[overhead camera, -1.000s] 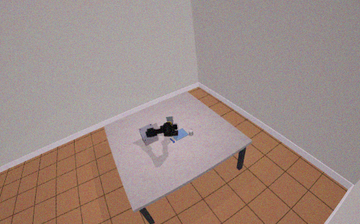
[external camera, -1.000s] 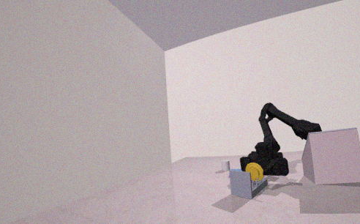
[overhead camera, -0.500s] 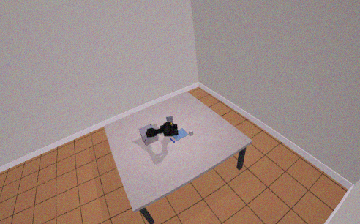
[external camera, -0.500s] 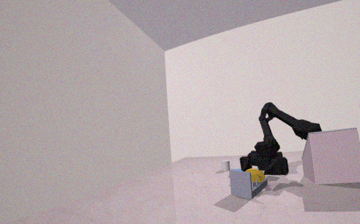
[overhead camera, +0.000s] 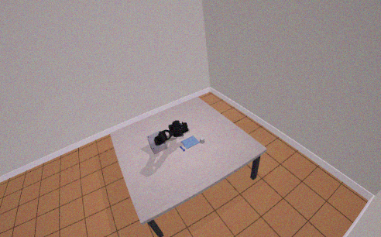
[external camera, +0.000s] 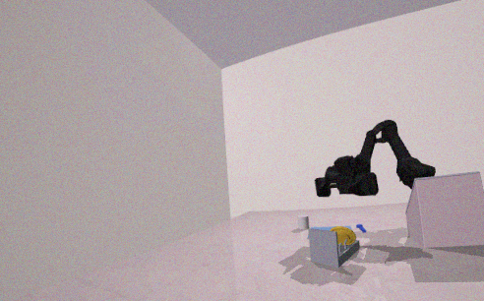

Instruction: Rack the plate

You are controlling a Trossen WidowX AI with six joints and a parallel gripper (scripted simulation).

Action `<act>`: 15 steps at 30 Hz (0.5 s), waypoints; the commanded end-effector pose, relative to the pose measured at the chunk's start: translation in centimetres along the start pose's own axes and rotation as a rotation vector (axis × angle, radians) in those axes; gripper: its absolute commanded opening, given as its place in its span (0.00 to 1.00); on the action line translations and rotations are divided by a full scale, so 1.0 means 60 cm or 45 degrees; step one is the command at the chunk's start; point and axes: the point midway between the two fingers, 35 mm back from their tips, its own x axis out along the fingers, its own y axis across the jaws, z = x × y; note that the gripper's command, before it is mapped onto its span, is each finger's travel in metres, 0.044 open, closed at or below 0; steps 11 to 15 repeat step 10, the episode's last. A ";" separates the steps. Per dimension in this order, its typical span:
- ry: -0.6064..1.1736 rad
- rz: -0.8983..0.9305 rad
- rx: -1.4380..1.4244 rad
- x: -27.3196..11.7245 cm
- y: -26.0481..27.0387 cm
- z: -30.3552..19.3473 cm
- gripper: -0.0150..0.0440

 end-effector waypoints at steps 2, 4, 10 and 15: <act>0.015 0.000 0.026 -0.001 -0.005 0.011 0.93; 0.057 0.025 0.089 0.002 -0.003 0.010 0.93; 0.208 0.094 0.283 0.010 0.006 0.007 0.93; 0.208 0.094 0.283 0.010 0.006 0.007 0.93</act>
